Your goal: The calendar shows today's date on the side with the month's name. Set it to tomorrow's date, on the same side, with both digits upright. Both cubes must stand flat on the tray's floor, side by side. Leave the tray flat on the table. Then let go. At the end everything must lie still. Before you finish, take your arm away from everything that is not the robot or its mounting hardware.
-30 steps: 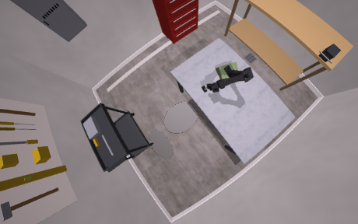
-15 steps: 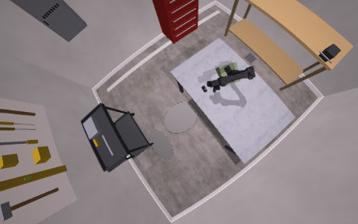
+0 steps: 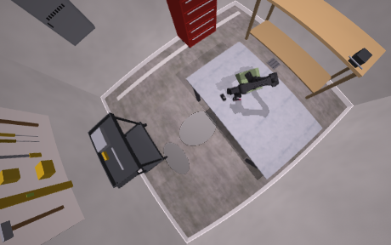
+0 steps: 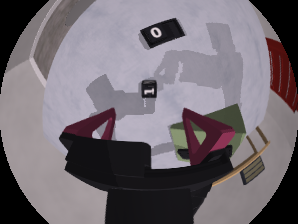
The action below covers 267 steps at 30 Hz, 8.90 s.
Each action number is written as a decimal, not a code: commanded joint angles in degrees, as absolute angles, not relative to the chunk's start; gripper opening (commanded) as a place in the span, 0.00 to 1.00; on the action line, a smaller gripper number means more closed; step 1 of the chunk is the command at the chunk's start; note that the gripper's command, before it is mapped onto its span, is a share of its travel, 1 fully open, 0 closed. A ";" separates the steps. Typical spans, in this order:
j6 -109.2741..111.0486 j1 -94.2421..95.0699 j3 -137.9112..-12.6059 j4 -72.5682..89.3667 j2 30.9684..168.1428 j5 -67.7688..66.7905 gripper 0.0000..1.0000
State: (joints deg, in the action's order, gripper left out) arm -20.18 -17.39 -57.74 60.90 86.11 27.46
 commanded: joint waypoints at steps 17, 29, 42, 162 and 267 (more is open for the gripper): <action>-17.71 -17.51 -57.96 61.26 85.86 27.48 1.00; 6.81 -17.07 -57.44 60.42 85.94 27.47 1.00; 31.38 -16.62 -56.92 59.57 86.03 27.47 1.00; 62.50 -10.87 -48.61 44.28 90.06 27.24 0.45; 53.02 2.00 -72.93 73.30 99.04 1.55 0.45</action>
